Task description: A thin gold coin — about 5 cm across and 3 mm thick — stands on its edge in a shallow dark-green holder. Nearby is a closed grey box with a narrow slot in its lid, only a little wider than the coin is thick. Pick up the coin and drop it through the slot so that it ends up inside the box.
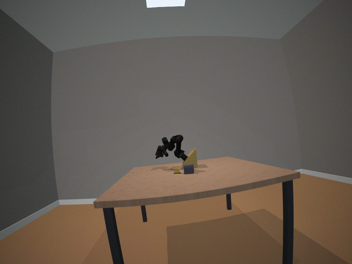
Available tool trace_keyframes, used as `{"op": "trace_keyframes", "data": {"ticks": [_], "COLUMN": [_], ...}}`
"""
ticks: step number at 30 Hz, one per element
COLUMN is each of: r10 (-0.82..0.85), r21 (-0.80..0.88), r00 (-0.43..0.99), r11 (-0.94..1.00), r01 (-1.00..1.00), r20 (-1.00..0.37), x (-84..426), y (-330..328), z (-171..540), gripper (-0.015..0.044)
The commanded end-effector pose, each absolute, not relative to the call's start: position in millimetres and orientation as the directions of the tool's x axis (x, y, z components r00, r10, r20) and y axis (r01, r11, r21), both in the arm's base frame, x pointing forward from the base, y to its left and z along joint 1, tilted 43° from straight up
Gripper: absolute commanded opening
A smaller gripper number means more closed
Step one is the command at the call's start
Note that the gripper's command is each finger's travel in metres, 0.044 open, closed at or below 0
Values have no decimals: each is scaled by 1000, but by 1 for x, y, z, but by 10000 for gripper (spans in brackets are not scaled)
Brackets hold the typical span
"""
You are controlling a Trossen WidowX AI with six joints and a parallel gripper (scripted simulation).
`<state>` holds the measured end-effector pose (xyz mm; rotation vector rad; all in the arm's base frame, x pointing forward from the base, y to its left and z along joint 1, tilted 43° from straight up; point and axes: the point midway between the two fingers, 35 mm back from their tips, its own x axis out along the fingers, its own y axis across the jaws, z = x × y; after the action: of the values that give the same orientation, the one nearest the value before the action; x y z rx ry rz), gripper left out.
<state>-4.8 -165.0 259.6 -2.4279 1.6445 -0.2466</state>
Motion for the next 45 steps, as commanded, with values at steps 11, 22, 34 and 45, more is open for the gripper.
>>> {"op": "trace_keyframes", "data": {"ticks": [11,22,34,45], "r10": [-865,-843,-690,-426], "r21": [-688,-991,-890,-599], "r00": [471,532,636,481], "r11": [-450,-124,455,744], "r01": [-569,-57,11,-296], "r20": [176,75,-345,-766], "x": [0,41,154,240], "y": [-199,-267,-284,-213], "z": [293,285,218,139], "gripper": [161,161,161,161]}}
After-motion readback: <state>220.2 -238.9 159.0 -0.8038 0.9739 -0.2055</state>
